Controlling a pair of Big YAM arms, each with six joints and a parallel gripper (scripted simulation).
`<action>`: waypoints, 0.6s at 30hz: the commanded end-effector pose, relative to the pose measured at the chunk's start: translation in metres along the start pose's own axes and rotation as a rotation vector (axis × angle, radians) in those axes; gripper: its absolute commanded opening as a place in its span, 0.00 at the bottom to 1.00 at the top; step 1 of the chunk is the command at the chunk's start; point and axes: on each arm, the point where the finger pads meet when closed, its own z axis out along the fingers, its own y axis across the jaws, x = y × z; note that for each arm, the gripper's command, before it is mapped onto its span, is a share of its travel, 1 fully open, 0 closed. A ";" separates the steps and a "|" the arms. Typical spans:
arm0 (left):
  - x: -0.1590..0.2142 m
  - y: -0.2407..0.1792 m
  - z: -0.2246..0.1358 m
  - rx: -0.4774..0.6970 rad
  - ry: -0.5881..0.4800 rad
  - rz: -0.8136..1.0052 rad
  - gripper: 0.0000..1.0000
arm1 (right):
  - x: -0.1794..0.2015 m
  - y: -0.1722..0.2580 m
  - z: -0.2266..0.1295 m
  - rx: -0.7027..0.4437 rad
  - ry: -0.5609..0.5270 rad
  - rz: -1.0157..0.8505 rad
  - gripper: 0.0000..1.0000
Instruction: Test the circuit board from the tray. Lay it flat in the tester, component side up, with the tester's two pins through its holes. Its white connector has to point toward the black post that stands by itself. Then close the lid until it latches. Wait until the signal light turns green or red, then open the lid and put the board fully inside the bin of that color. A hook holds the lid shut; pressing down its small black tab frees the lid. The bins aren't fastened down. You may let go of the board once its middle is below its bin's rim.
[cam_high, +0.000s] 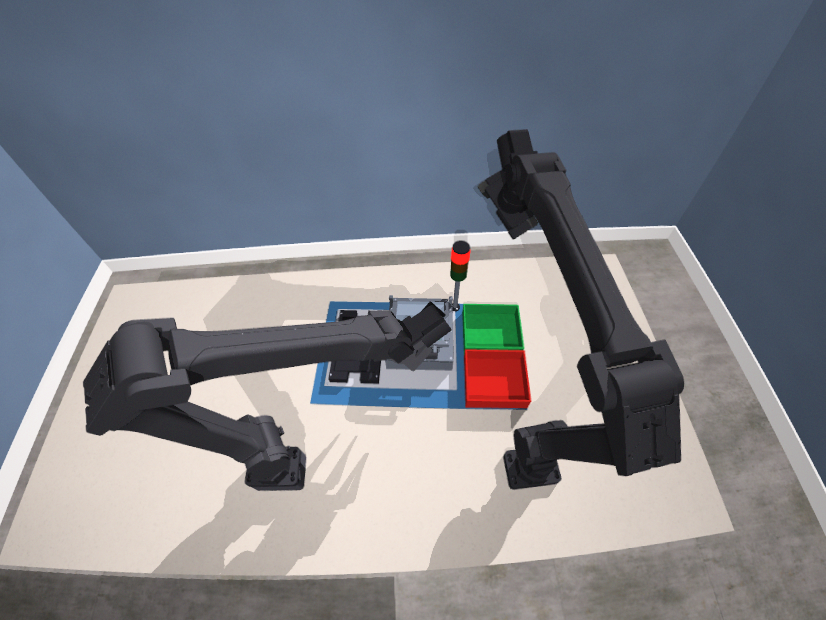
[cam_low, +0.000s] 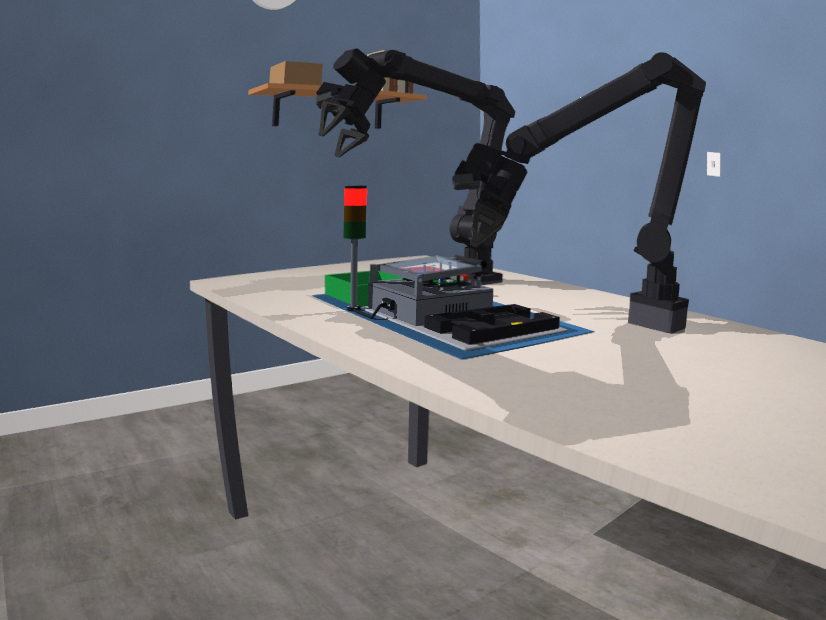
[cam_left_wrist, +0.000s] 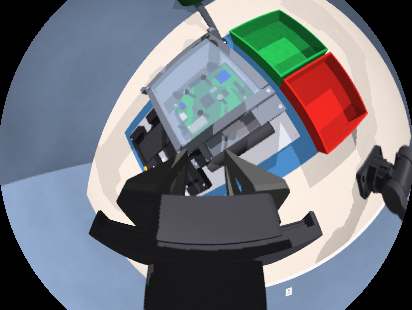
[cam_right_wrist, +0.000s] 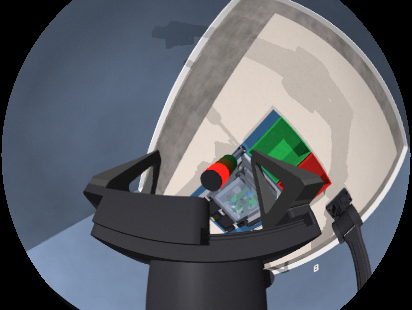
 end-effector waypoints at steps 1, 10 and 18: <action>-0.019 -0.007 -0.002 -0.006 -0.072 0.145 0.38 | 0.000 0.010 -0.008 -0.076 -0.069 -0.191 1.00; -0.023 -0.013 -0.003 -0.123 -0.171 0.390 0.38 | -0.029 0.031 -0.042 -0.226 -0.363 -0.475 1.00; -0.032 -0.016 -0.007 -0.208 -0.222 0.543 0.38 | -0.048 0.042 -0.062 -0.305 -0.536 -0.652 1.00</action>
